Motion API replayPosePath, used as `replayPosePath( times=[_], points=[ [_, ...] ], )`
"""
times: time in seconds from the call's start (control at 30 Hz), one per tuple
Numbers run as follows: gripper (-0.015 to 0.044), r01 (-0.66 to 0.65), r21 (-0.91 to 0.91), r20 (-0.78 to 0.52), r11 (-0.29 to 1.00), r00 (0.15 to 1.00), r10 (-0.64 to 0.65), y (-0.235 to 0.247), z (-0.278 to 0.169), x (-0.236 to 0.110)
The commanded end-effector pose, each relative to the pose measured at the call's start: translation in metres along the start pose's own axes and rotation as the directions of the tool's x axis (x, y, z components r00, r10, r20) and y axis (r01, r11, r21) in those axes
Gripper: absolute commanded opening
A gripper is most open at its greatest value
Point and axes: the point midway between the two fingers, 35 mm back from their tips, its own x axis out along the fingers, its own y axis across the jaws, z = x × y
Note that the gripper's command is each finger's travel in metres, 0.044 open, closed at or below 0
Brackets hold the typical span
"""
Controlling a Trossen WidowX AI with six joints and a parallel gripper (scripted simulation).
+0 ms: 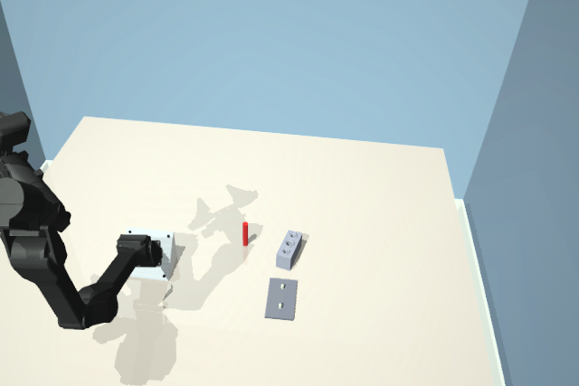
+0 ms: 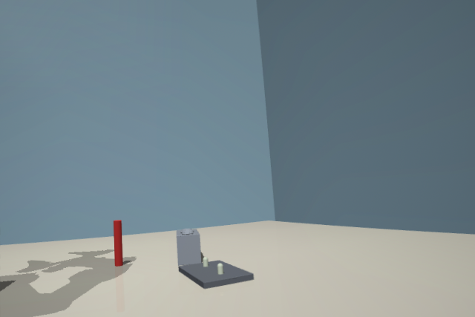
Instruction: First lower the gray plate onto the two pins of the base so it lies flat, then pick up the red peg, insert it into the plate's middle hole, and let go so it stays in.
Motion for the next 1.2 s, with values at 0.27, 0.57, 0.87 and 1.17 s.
replayPosePath(
  times=[0.27,0.57,0.87,1.17],
  points=[
    [0.044,0.238,0.321,-0.516,0.917,0.856,-0.042,-0.056,-0.188,0.022],
    [0.044,0.446,0.404,-0.788,0.798,0.614,0.056,-0.066,-0.316,-0.011],
    [0.044,0.642,0.396,-0.917,0.657,0.313,0.246,-0.047,-0.431,-0.079],
    [0.044,0.739,0.351,-0.881,0.575,0.052,0.471,-0.002,-0.51,-0.159]
  ],
)
